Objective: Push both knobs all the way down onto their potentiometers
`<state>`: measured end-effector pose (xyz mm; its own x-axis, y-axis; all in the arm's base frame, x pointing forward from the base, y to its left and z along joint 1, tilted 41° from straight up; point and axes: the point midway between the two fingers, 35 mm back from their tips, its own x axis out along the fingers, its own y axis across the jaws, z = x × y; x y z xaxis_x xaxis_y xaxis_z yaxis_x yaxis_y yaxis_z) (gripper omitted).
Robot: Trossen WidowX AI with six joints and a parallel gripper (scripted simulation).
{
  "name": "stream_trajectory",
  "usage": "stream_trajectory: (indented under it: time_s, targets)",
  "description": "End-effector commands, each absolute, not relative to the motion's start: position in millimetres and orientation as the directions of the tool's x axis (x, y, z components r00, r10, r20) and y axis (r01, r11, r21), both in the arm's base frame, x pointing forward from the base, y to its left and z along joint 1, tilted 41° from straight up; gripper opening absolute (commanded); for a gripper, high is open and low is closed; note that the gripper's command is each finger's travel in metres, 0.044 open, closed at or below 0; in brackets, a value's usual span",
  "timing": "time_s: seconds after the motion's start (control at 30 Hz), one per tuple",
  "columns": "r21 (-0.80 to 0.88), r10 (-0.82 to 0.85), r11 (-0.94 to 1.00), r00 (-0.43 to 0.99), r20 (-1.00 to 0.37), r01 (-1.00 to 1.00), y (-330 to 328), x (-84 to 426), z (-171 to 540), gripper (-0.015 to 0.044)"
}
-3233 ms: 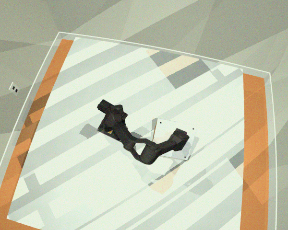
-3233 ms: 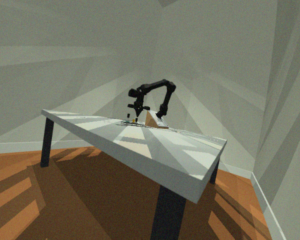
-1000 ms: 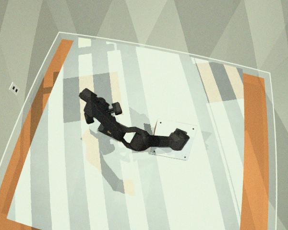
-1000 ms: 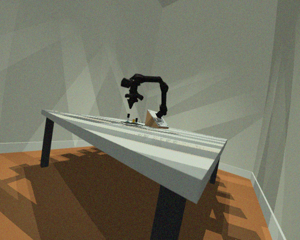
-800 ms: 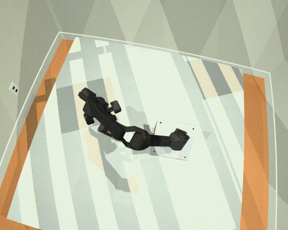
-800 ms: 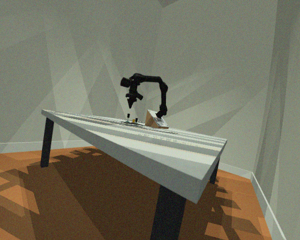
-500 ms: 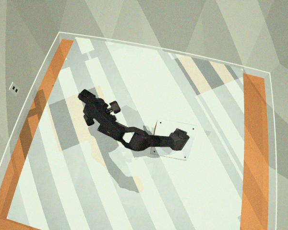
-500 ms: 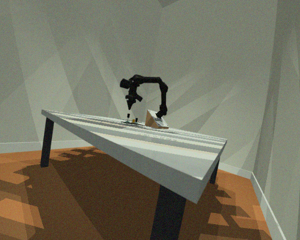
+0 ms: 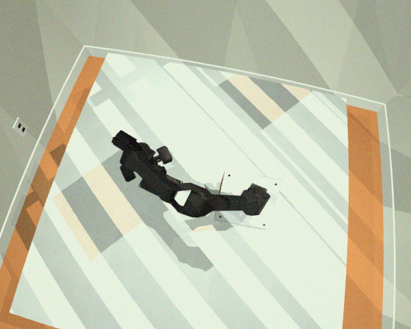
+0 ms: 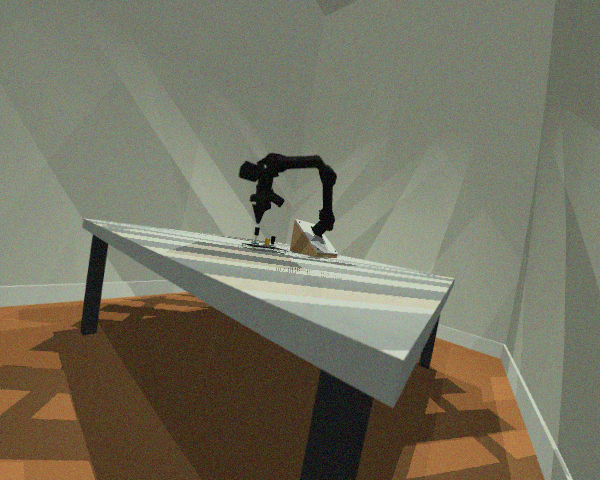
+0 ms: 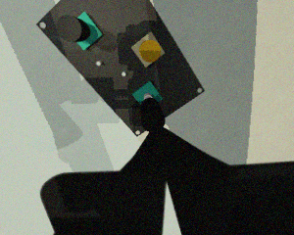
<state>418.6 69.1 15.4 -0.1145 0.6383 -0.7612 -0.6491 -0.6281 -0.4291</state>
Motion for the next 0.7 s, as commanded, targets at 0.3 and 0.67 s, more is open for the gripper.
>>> stream_trajectory:
  time_s: [0.3,0.67]
  targets:
    - [-0.426,0.643,-0.623,-0.119,-0.757,-0.656,75.5,415.4,7.4,0.0]
    - [-0.426,0.643,-0.623,-0.119,-0.757,-0.656,76.3,415.3,6.4,0.0]
